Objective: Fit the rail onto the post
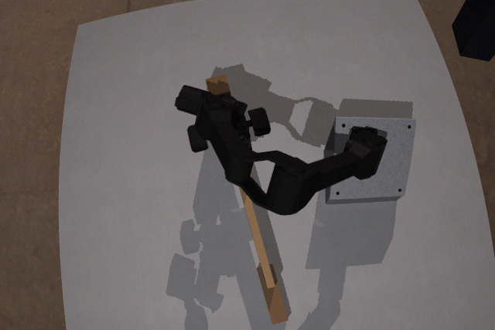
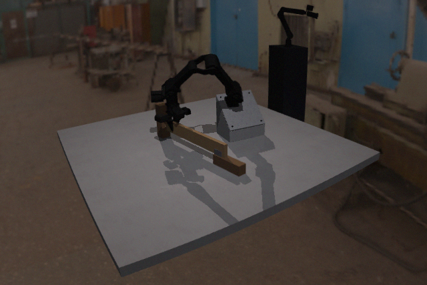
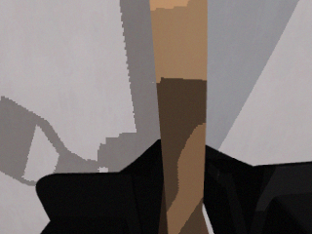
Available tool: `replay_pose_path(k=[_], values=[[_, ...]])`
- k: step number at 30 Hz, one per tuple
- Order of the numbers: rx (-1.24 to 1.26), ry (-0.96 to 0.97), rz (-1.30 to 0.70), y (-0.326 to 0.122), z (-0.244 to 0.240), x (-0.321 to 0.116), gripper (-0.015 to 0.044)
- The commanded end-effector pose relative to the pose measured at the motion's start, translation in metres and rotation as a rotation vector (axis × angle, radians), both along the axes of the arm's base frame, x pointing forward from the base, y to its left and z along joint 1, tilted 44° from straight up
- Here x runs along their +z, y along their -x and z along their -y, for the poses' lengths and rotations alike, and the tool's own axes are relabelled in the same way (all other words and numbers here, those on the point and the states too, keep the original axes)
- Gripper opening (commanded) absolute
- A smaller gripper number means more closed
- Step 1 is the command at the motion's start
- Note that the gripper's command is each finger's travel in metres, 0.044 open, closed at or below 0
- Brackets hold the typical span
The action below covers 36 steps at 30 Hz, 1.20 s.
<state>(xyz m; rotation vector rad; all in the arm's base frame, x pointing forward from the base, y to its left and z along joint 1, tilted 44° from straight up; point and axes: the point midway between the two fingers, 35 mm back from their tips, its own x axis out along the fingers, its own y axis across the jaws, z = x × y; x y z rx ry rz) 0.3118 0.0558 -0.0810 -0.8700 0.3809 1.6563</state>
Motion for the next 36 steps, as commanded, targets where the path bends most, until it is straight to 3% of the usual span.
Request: replay_pose_path(k=[1,36], values=[[-0.006,0.002,0.002,-0.0014,0.0037,-0.0016,0.0000],[-0.006,0.003,0.002,-0.0052,0.0113,-0.0084,0.0000]])
